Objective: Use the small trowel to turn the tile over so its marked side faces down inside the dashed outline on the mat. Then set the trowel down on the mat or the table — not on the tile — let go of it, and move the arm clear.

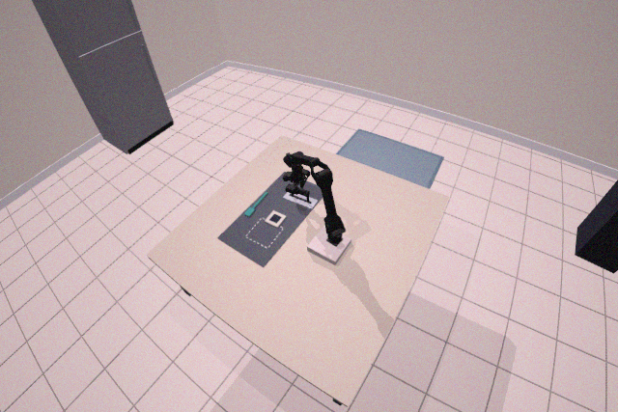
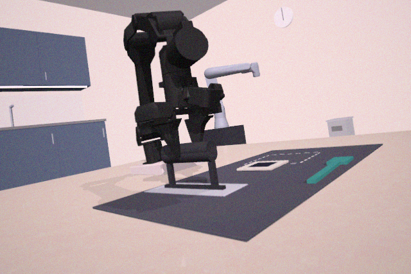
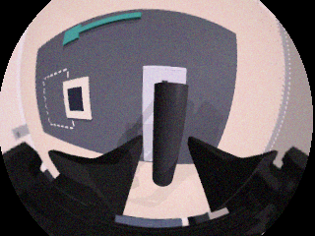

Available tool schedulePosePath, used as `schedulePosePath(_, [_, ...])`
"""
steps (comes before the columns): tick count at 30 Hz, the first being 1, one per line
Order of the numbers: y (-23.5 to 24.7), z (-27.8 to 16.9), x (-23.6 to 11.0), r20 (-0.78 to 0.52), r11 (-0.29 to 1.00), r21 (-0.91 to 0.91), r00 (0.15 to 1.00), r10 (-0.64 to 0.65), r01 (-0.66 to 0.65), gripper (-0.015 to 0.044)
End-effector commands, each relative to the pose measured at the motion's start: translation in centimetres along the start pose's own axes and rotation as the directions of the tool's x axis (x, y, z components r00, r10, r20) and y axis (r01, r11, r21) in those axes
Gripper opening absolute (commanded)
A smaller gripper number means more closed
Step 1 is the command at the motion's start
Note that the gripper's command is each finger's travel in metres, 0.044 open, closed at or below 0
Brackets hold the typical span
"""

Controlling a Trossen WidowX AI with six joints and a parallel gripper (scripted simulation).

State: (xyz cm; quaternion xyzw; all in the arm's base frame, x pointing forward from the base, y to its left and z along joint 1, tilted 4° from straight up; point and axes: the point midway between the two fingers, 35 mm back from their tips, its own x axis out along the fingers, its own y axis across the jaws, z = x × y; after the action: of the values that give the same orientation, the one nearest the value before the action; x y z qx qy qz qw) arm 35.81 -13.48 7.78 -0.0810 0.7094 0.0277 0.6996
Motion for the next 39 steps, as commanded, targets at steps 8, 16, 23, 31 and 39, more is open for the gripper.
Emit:
schedulePosePath(8, [0.01, -0.12, 0.37, -0.005, 1.0, -0.003, 1.0, 0.0, 0.0, 0.013])
schedulePosePath(16, [0.01, -0.12, 0.37, -0.005, 1.0, -0.003, 1.0, 0.0, 0.0, 0.013])
schedulePosePath(23, [0.01, -0.12, 0.37, -0.005, 1.0, -0.003, 1.0, 0.0, 0.0, 0.013])
schedulePosePath(31, [0.01, -0.12, 0.37, -0.005, 0.994, -0.107, 1.0, 0.0, -0.001, 0.013])
schedulePosePath(39, [0.01, -0.12, 0.37, -0.005, 0.94, -0.341, 1.0, 0.001, -0.002, 0.013])
